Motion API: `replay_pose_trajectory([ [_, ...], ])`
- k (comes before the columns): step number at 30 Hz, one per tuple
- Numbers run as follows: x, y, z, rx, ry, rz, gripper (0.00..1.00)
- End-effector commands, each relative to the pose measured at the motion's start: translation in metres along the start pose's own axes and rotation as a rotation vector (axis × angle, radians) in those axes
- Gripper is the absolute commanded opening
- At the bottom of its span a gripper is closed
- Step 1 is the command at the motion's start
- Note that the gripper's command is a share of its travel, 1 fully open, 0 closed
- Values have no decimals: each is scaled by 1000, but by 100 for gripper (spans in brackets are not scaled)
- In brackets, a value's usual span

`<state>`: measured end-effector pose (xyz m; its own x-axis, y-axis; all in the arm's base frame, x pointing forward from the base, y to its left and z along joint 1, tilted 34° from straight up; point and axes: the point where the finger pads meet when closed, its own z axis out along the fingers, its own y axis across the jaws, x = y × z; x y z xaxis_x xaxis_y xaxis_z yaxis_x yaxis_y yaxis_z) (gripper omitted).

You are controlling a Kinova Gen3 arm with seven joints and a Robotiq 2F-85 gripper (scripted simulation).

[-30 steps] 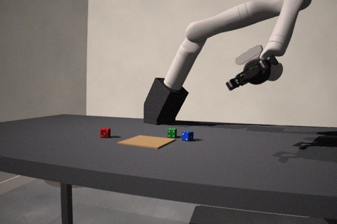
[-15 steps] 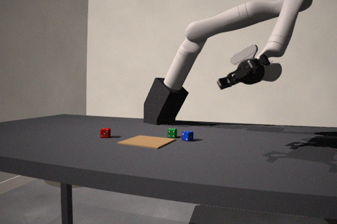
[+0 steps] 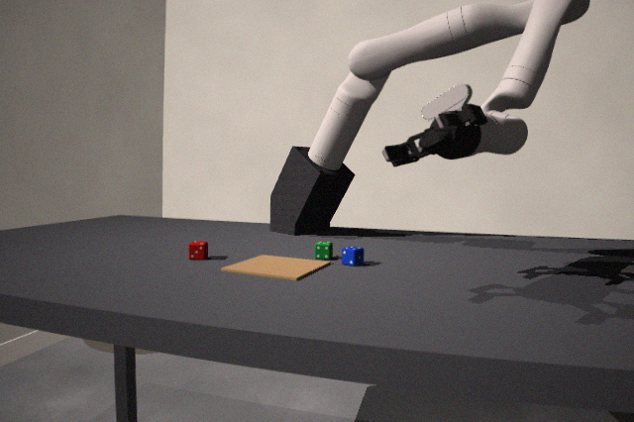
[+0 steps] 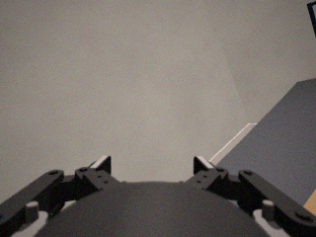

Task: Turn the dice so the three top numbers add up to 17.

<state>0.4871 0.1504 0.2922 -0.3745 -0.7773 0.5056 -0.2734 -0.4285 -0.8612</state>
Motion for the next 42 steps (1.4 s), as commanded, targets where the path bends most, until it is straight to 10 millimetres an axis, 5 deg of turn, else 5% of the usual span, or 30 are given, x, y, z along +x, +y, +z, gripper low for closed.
replay_pose_trajectory([
  [1,1,0,1,-1,4,0,100],
  [3,10,15,10,-49,33,-16,100],
  [10,10,15,10,-49,33,-16,100],
  [11,19,31,18,-99,62,-32,100],
  [19,19,31,18,-99,62,-32,100],
  [20,29,47,25,-150,89,-48,100],
  [27,29,47,25,-150,89,-48,100],
  [28,38,63,31,-202,116,-62,100],
  [42,47,79,36,-256,142,-75,100],
])
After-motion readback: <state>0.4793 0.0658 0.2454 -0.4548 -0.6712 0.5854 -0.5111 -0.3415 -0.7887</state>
